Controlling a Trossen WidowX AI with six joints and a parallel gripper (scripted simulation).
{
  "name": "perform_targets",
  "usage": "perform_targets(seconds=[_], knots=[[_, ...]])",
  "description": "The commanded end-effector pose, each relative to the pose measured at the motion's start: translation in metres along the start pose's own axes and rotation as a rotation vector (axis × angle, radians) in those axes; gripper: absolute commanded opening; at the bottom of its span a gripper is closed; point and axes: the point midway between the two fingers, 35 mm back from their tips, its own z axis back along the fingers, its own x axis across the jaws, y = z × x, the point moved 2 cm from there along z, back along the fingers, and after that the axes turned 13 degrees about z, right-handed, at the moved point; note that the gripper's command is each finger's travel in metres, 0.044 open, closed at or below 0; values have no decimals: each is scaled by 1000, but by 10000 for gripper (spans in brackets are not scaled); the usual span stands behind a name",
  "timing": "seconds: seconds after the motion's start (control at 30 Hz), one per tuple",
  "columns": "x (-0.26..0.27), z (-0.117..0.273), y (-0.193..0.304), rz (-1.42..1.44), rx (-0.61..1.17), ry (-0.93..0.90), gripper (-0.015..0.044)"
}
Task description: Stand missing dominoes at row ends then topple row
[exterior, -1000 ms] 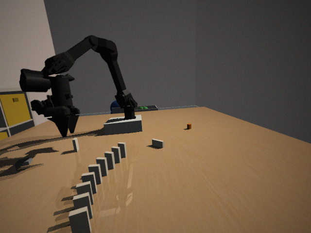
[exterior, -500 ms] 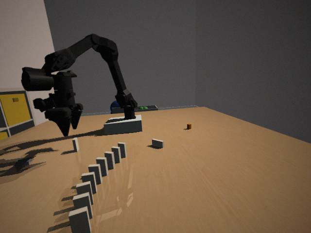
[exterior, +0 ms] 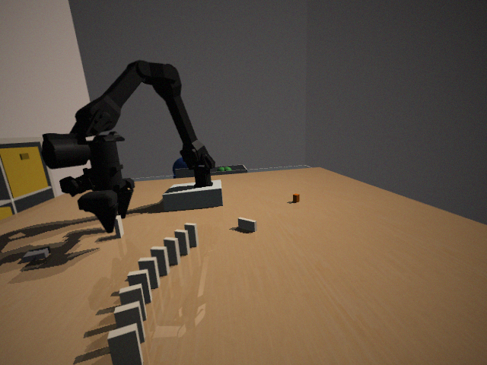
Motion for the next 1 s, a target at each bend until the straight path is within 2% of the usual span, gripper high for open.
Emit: perform_targets(seconds=[0.0, 0.43, 0.77, 0.83, 0.97], knots=[[-3, -7, 2, 5, 7, 13, 440], [-3, -7, 2, 5, 7, 13, 107], [-2, -4, 2, 5, 7, 13, 107], [1, 17, -2, 4, 7, 11, 107], [4, 86, -4, 2, 7, 8, 107]])
